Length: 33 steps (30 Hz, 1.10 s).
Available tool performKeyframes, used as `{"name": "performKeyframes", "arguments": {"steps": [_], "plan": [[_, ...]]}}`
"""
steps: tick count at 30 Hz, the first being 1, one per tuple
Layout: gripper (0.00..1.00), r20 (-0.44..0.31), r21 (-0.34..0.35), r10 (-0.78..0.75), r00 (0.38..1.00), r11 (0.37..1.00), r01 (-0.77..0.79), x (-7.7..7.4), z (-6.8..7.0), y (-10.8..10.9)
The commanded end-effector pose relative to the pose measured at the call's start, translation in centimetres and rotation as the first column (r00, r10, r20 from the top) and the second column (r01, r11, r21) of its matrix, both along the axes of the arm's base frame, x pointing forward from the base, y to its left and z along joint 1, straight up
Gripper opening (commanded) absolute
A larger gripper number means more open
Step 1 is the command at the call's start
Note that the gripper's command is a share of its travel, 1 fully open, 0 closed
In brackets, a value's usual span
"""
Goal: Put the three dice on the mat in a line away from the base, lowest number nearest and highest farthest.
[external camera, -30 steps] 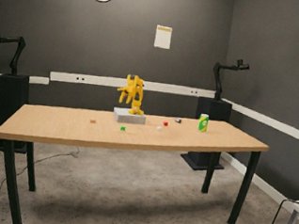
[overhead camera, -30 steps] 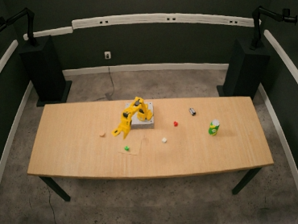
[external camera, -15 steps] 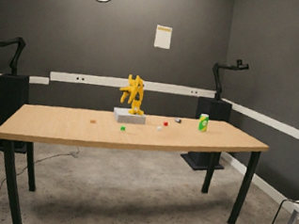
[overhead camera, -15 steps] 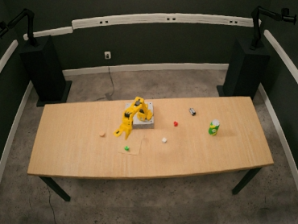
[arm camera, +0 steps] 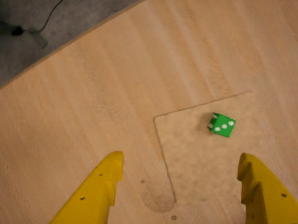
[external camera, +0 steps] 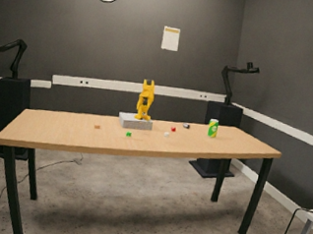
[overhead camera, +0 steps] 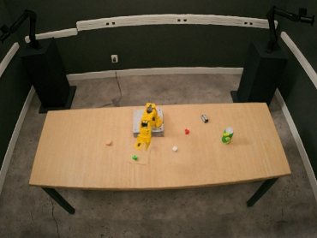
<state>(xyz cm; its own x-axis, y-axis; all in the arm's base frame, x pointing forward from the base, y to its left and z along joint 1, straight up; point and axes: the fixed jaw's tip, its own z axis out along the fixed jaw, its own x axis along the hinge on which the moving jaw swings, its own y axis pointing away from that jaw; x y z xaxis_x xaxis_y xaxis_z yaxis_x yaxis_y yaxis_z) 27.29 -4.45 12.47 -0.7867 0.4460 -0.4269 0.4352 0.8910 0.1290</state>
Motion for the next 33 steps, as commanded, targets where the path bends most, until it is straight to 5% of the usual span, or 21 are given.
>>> {"name": "performKeyframes", "arguments": {"steps": [1,3,8,18,20,33], "plan": [[0.31,0.011,-0.021,0.159,0.987,0.987,-0.158,0.3,0.1,3.3],[0.31,0.011,-0.021,0.159,0.987,0.987,-0.158,0.3,0.1,3.3],[0.31,0.004,-0.05,0.385,0.923,0.922,-0.384,-0.2,-0.2,8.2],[0.31,-0.02,-0.112,0.793,0.608,0.603,-0.79,-4.3,-0.8,18.0],[0.31,-0.02,-0.112,0.793,0.608,0.603,-0.79,-4.3,-0.8,18.0],[0.31,-0.062,-0.189,0.997,-0.039,-0.05,-0.981,-14.6,-1.7,27.0]]}}
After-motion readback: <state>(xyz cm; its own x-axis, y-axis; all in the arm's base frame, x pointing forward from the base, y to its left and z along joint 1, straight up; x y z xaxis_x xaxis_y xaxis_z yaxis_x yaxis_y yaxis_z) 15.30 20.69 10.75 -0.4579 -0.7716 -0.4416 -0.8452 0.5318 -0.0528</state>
